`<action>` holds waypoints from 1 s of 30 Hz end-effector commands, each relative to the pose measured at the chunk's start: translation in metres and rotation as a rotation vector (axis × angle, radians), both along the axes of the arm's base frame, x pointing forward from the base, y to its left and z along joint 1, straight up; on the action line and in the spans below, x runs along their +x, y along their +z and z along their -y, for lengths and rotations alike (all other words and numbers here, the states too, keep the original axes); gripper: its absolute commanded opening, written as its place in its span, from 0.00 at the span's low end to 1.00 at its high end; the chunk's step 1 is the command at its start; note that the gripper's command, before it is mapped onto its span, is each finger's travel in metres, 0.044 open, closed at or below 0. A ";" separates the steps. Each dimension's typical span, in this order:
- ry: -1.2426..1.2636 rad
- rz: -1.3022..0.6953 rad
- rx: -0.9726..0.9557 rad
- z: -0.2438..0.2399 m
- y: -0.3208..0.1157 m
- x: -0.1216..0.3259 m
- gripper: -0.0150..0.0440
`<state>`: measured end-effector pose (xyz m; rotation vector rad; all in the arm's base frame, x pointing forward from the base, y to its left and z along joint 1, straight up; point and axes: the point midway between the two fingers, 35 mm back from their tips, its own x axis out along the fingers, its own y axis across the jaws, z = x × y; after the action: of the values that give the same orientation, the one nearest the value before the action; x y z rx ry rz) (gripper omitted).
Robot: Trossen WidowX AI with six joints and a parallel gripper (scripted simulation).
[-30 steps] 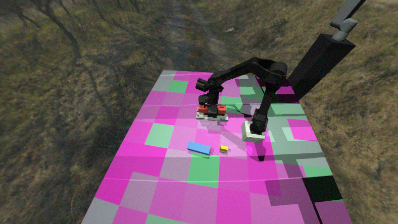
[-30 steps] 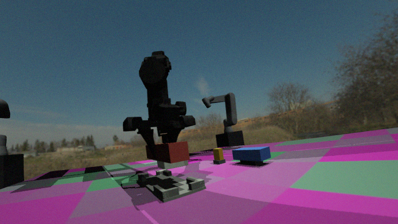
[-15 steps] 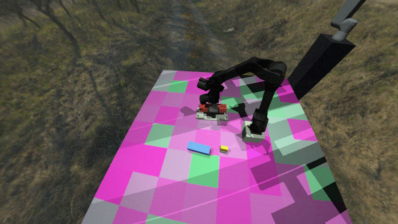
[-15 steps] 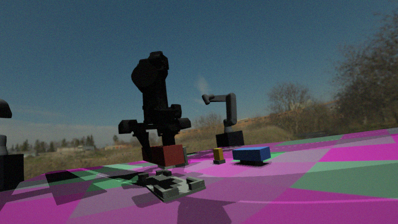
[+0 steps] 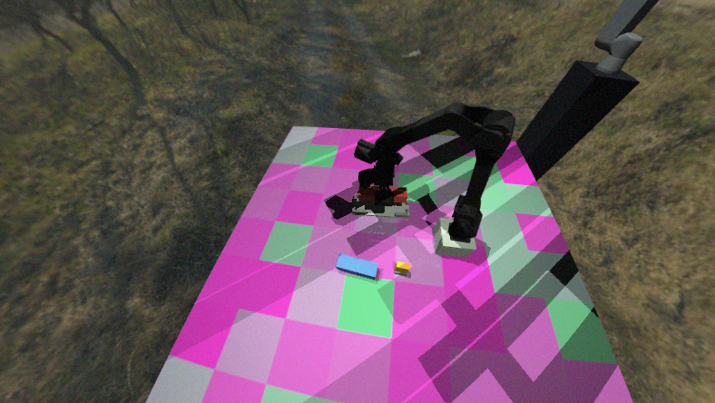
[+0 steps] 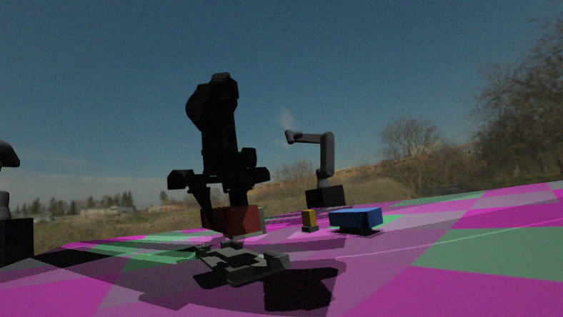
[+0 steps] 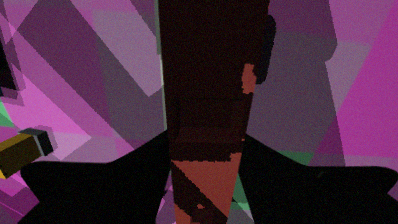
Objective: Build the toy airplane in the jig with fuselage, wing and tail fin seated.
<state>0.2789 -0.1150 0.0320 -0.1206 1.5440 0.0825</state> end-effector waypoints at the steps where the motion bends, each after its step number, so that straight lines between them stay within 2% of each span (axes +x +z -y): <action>1: 0.004 0.004 0.003 0.000 -0.003 0.001 0.59; 27: 0.004 0.004 0.003 0.000 -0.040 0.002 0.59; 30: 0.001 -0.003 0.001 0.000 -0.038 0.002 0.55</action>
<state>0.2802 -0.1152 -0.0064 -0.1200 1.5474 0.0846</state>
